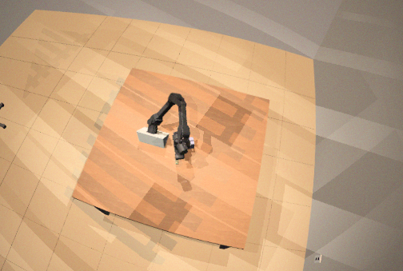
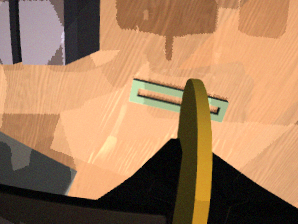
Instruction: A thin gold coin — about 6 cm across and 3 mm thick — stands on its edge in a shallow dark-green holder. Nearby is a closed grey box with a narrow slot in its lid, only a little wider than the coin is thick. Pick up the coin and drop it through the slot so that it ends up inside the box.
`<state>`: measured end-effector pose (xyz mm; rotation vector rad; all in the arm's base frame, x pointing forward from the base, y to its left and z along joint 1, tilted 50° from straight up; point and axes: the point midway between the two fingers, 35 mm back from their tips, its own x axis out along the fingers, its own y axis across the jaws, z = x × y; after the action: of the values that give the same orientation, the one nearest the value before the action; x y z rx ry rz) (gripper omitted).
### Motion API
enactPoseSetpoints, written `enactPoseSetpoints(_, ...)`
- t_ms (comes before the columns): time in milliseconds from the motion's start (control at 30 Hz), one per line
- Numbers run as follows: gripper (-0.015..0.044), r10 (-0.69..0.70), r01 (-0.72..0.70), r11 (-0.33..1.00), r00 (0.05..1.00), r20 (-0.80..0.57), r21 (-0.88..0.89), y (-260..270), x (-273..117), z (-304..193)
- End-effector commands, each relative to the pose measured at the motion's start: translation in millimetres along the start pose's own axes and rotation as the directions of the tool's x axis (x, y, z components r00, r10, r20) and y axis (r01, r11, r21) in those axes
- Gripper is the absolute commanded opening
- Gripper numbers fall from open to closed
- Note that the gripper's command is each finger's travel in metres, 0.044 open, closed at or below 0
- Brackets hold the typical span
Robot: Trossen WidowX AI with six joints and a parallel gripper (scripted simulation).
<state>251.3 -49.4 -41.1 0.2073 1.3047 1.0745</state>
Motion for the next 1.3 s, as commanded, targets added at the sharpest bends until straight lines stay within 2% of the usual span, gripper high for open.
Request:
enactPoseSetpoints(0,0.0000,0.007,-0.007,1.000,1.000,0.001,0.006,8,1,7)
enactPoseSetpoints(1267,0.0000,0.019,-0.019,1.000,1.000,0.006,0.002,82,0,69)
